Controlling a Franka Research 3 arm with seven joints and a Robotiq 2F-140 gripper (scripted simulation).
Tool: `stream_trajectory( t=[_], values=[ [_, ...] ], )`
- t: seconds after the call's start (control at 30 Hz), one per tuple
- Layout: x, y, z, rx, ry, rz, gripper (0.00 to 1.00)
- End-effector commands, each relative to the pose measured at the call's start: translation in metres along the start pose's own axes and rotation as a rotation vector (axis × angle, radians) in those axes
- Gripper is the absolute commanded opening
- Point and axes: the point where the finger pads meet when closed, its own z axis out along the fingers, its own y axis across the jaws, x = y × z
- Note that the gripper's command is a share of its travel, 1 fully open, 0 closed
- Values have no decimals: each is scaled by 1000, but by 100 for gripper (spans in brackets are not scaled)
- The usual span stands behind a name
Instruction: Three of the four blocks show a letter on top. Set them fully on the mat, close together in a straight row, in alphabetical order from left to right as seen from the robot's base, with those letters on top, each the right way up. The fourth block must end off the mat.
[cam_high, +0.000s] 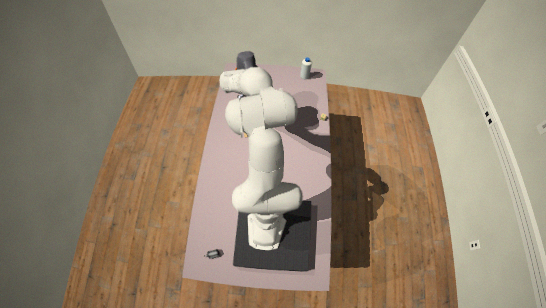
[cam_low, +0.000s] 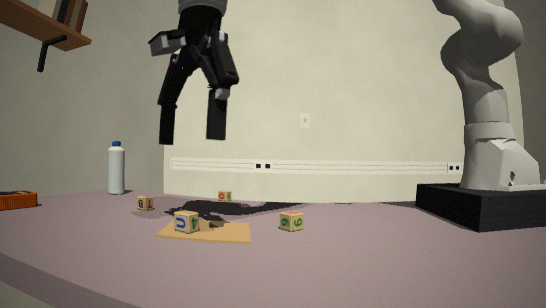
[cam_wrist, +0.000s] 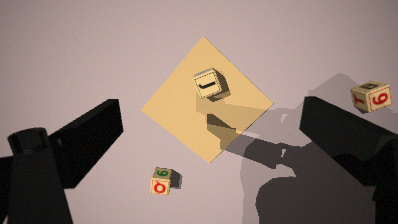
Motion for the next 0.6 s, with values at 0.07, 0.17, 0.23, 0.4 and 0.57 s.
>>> stream_trajectory(
  t=[0.07, 0.17, 0.23, 0.4, 0.57],
  values=[
    [1, -1, 2, -4, -1, 166, 100],
    [1, -1, 3, -4, -1, 203, 100],
    [1, -1, 4, -4, 0, 231, 100],
    [1, -1, 5, -4, 0, 300, 100],
    [2, -1, 7, -4, 0, 370, 100]
  ],
)
